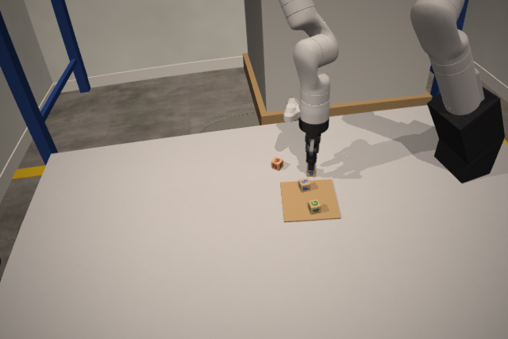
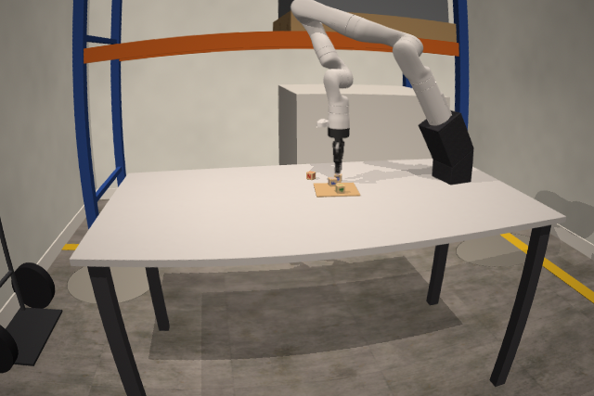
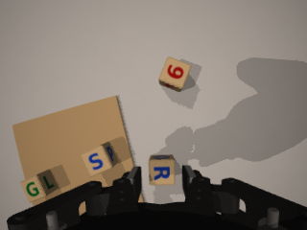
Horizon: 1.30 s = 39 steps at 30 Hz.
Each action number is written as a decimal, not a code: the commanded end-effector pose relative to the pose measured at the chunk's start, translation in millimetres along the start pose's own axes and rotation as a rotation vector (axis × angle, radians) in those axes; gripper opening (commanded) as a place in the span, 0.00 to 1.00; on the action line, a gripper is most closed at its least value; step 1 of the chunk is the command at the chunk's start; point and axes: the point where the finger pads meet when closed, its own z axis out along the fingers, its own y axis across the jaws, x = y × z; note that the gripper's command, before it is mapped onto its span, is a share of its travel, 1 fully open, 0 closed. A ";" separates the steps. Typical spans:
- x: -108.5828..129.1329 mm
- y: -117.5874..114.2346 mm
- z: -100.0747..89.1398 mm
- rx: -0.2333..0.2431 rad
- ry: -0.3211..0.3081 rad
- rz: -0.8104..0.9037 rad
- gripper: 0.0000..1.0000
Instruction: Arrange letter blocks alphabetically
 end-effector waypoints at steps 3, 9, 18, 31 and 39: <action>0.2 0.1 -0.3 0.000 0.001 0.000 0.41; 0.2 0.1 -0.3 0.000 0.001 0.000 0.41; 0.2 0.1 -0.3 0.000 0.001 0.000 0.41; 0.2 0.1 0.8 0.000 0.001 0.000 0.41; 0.2 0.1 7.9 0.000 0.001 0.000 0.41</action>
